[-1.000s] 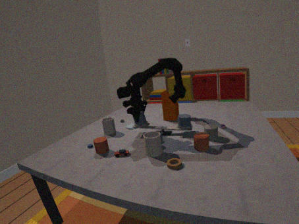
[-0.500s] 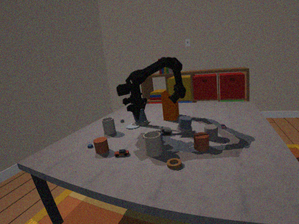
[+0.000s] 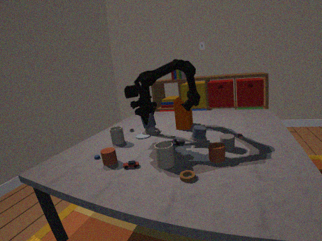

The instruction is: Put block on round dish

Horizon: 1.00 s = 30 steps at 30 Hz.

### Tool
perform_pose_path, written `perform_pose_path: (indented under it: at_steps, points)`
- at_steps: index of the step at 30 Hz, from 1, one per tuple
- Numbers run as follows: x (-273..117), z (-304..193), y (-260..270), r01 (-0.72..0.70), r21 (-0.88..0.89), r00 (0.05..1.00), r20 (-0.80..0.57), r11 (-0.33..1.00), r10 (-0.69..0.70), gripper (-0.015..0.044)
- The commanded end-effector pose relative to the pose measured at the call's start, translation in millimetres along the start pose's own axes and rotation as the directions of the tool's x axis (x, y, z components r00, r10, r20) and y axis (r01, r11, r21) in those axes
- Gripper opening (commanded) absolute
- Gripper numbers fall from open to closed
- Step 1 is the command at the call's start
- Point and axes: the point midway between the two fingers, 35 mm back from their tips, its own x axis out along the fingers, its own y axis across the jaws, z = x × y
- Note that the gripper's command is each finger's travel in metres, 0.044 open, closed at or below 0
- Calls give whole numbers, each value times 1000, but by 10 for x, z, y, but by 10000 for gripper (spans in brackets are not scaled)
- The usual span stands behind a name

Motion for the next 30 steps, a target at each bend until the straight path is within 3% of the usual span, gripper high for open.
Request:
perform_pose_path:
  at_steps: [1,30]
  points:
    - [-101,22,-2,-9,0,1000,7,1000,9,0]
    - [-474,-7,-51,-7,-1,1000,5,1000,7,0]
